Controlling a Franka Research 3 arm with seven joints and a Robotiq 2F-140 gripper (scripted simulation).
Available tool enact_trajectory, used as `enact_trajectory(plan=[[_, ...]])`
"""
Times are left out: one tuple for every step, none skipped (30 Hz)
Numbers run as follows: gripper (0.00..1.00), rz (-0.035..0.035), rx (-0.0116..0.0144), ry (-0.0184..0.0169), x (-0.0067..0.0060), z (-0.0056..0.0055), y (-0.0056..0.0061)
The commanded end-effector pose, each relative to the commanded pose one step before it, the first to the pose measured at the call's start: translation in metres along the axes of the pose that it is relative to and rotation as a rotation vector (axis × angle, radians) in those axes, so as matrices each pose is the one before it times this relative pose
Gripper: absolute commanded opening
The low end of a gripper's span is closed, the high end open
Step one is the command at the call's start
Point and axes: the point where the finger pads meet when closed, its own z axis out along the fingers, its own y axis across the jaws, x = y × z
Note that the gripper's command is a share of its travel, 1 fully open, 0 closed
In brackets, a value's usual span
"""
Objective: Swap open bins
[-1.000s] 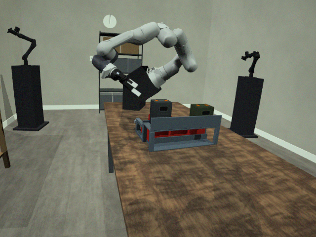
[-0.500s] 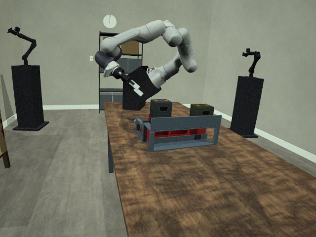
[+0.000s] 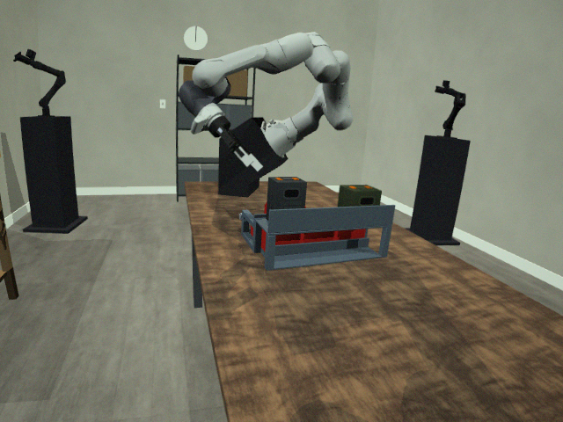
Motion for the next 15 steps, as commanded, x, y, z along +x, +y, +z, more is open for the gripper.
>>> enact_trajectory(plan=[[1.00,0.13088,0.00385,0.04284,0.00272,0.00287,-0.00700],[1.00,0.02473,-0.00072,0.01617,-0.00195,0.00338,-0.00247],[1.00,0.00000,0.00000,0.00000,0.00000,0.00000,0.00000],[1.00,0.02516,-0.00018,0.01644,-0.00213,0.00342,-0.00237],[1.00,0.00000,0.00000,0.00000,0.00000,0.00000,0.00000],[1.00,0.02554,0.00038,0.01666,-0.00230,0.00345,-0.00224],[1.00,0.00000,0.00000,0.00000,0.00000,0.00000,0.00000],[1.00,0.00000,0.00000,0.00000,0.00000,0.00000,0.00000],[1.00,0.02587,0.00098,0.01682,-0.00246,0.00346,-0.00209],[1.00,0.00000,0.00000,0.00000,0.00000,0.00000,0.00000],[1.00,0.02615,0.00159,0.01693,-0.00262,0.00347,-0.00192],[1.00,0.00000,0.00000,0.00000,0.00000,0.00000,0.00000],[1.00,0.02638,0.00222,0.01698,-0.00276,0.00345,-0.00174],[1.00,0.00000,0.00000,0.00000,0.00000,0.00000,0.00000],[1.00,0.00000,0.00000,0.00000,0.00000,0.00000,0.00000]])
